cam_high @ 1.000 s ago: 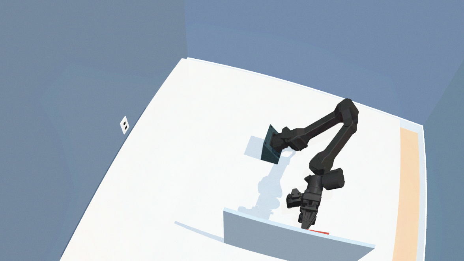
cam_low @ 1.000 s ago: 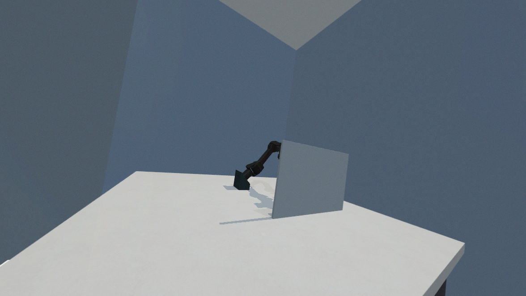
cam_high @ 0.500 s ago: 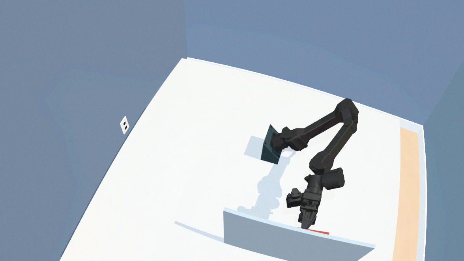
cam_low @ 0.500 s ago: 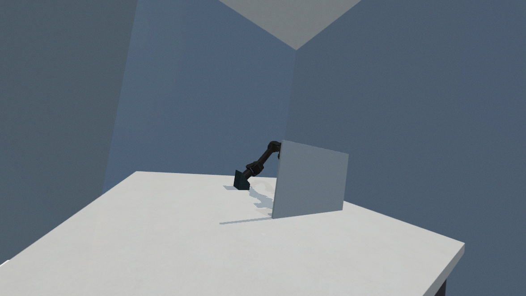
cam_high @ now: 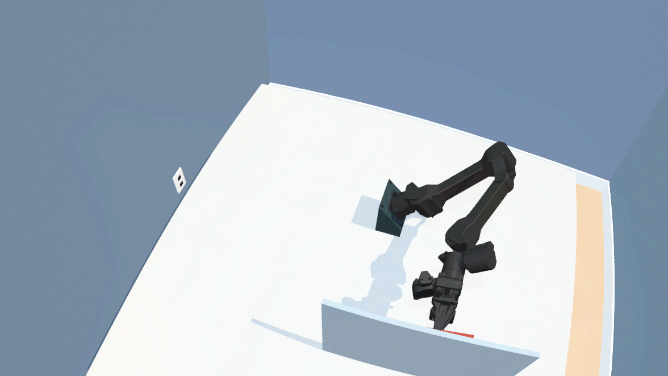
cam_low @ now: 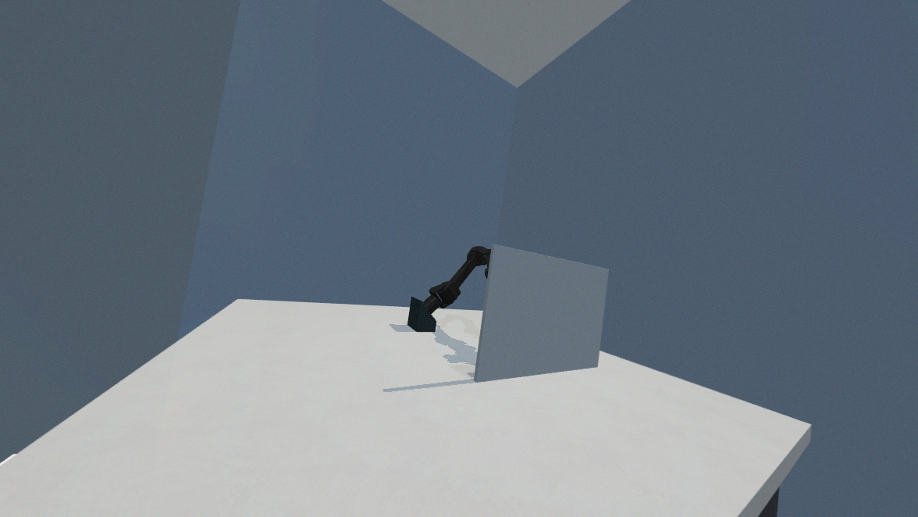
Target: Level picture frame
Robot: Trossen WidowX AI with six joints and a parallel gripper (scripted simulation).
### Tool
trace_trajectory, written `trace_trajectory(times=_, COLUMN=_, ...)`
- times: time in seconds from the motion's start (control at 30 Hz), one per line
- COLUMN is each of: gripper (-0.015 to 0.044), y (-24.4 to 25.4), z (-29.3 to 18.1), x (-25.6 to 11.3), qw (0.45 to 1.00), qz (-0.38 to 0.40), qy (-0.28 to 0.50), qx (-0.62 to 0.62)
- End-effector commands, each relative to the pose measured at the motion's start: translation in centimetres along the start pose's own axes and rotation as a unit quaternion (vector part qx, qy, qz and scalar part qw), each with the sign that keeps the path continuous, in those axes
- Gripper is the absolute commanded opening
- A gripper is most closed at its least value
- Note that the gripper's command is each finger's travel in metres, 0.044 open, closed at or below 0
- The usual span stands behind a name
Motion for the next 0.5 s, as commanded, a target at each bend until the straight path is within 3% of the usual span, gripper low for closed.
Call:
trace_trajectory(times=0.0, gripper=0.0, y=0.18, z=-0.13, x=0.02, qw=1.0, qz=0.006, qy=0.001, qx=-0.002)
trace_trajectory(times=0.47, gripper=0.0, y=0.29, z=-0.27, x=0.01, qw=1.0, qz=0.006, qy=0.001, qx=-0.002)
Point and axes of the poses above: the point midway between the two fingers, 35 mm back from their tips, its own x axis out along the fingers, its own y axis across the jaws, z = x × y, the point moved 7 cm from there along -x, back along the fingers, and after that the axes turned 3 degrees about x, right-handed, at the moved point
